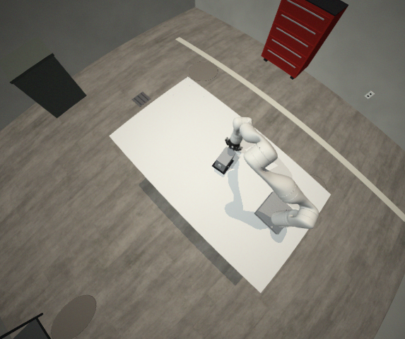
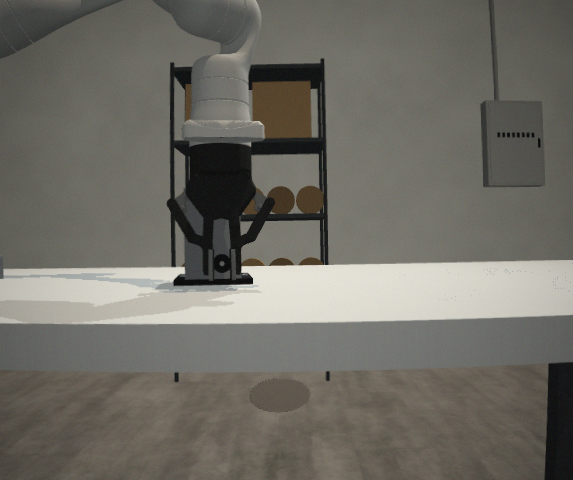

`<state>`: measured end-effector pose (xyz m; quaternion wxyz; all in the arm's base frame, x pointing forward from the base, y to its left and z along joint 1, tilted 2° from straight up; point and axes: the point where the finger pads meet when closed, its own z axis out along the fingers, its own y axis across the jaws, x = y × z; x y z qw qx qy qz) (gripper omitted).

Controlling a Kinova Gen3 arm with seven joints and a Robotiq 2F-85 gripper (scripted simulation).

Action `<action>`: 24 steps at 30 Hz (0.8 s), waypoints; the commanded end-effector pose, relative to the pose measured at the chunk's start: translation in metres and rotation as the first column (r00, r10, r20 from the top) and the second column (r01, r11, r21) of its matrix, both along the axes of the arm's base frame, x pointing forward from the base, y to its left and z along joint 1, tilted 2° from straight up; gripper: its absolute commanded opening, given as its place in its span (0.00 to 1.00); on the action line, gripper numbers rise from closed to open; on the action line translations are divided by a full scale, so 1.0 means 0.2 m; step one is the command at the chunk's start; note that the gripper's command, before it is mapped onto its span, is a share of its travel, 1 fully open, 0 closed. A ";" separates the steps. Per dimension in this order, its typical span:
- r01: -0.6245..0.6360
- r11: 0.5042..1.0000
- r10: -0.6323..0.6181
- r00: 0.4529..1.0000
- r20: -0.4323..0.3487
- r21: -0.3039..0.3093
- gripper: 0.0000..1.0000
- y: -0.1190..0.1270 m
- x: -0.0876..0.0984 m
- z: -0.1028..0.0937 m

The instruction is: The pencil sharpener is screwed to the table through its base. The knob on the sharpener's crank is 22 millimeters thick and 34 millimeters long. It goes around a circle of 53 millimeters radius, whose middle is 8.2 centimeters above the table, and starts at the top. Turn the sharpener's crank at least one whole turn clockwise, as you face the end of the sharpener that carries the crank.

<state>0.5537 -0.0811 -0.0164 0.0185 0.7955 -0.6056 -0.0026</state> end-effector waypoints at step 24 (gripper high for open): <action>0.002 1.000 -0.002 1.000 -0.001 0.000 0.00 -0.01 -0.03 0.00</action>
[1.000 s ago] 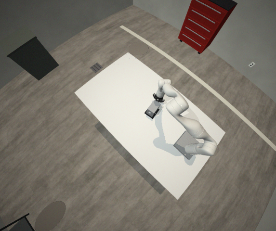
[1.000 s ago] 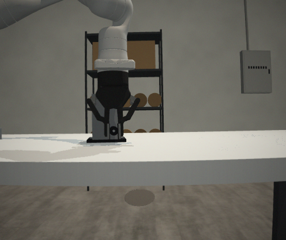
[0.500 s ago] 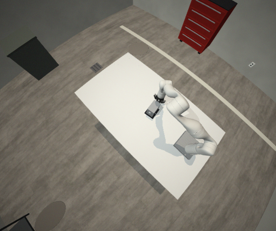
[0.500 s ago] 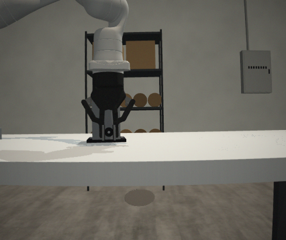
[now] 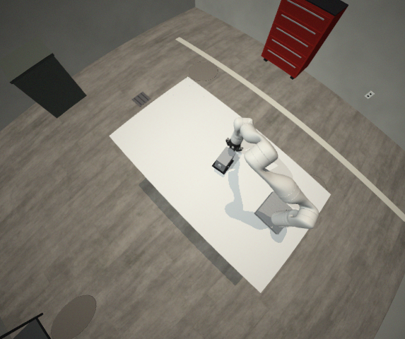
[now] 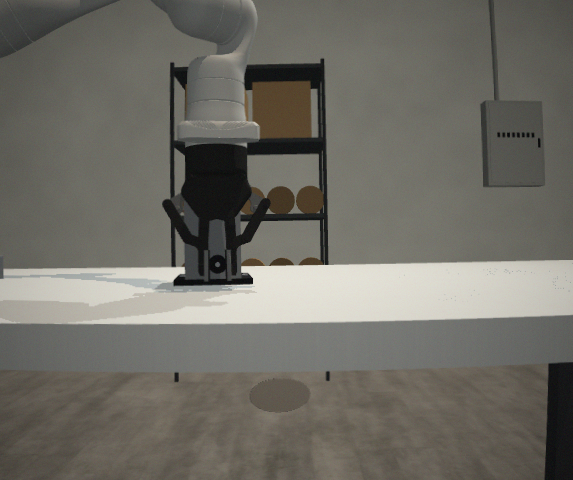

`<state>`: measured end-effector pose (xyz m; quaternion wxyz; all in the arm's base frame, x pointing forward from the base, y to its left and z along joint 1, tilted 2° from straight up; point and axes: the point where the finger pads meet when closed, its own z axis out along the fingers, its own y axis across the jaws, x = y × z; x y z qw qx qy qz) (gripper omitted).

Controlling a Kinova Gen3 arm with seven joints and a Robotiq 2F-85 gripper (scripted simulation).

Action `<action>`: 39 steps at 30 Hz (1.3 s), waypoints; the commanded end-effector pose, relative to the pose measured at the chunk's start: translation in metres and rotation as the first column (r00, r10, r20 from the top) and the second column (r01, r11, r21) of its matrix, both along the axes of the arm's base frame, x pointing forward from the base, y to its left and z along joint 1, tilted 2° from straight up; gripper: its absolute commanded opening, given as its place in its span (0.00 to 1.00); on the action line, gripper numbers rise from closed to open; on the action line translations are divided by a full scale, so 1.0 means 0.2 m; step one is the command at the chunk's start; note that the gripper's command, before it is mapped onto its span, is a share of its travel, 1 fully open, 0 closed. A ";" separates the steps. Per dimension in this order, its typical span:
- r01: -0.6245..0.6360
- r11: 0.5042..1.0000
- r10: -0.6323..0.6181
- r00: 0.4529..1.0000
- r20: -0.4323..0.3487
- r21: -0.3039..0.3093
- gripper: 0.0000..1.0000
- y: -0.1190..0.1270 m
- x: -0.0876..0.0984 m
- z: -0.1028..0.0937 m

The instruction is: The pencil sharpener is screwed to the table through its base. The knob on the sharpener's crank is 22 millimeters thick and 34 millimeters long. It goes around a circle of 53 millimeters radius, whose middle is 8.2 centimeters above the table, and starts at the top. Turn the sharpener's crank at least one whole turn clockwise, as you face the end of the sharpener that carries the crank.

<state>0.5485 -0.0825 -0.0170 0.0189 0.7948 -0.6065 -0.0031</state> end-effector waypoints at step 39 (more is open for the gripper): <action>0.000 1.000 0.000 1.000 0.001 0.000 0.00 -0.01 -0.02 0.00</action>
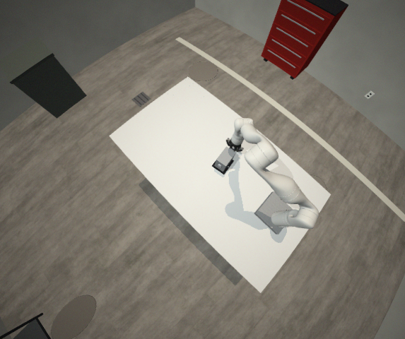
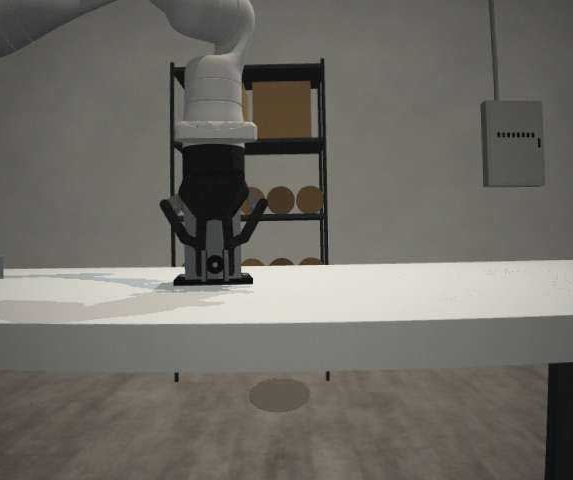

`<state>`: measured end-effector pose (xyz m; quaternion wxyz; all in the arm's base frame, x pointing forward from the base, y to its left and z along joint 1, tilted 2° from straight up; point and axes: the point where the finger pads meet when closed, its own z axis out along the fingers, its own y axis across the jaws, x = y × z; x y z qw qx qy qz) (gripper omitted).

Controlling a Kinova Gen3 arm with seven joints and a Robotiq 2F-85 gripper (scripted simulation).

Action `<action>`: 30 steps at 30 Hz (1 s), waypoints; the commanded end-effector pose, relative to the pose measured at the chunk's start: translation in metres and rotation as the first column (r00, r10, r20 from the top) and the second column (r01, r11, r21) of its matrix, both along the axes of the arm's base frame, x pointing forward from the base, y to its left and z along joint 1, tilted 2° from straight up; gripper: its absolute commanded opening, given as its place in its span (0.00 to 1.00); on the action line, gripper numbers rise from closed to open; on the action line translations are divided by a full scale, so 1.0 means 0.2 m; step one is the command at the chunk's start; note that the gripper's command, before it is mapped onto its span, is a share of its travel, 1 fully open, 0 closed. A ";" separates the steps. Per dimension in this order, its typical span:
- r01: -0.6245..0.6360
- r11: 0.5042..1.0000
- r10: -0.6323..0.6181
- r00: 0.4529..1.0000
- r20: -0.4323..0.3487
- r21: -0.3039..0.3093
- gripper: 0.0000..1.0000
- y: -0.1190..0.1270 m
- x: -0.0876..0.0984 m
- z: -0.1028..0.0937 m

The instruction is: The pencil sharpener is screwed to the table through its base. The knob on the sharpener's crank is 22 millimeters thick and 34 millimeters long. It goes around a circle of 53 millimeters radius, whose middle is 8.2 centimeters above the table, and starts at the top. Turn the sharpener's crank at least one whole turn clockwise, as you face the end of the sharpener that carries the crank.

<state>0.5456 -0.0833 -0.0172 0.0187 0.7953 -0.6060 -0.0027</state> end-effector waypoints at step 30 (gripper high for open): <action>0.002 1.000 -0.002 1.000 0.000 0.000 0.00 -0.06 -0.22 0.12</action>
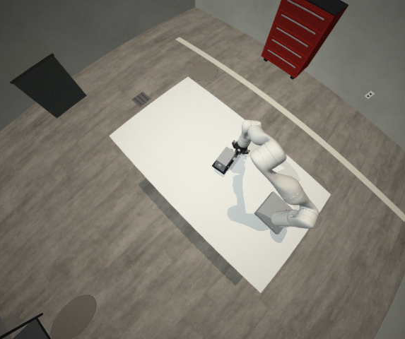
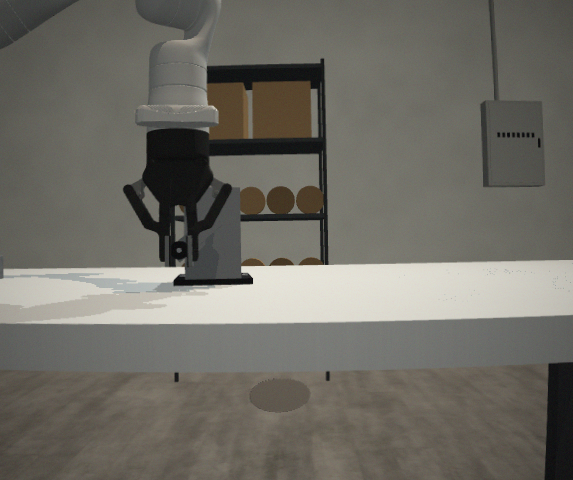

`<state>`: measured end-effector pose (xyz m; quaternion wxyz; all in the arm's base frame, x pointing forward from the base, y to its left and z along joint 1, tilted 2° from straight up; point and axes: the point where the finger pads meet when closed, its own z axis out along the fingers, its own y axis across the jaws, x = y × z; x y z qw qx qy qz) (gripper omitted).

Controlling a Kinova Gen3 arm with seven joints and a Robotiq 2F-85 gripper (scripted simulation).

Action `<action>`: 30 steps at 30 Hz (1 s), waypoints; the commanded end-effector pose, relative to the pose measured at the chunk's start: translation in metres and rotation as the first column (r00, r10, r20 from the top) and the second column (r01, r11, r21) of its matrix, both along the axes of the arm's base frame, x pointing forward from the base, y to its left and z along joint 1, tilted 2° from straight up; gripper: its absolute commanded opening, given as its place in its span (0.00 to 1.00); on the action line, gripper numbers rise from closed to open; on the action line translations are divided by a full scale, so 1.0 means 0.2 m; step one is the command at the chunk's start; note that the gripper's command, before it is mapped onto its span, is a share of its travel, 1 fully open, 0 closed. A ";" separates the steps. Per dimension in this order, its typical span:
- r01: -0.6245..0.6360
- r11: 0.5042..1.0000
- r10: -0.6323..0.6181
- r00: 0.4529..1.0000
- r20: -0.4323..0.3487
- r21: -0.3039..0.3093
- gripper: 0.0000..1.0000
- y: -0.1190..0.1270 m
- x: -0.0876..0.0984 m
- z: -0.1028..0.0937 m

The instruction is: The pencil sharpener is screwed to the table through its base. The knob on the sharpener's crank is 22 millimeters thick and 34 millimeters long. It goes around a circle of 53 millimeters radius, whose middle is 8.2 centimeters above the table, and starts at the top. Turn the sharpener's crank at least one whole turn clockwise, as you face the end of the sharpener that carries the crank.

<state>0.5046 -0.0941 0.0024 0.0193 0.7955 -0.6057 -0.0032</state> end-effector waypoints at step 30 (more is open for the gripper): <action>0.002 1.000 -0.002 1.000 0.001 0.001 0.00 -0.01 -0.05 0.13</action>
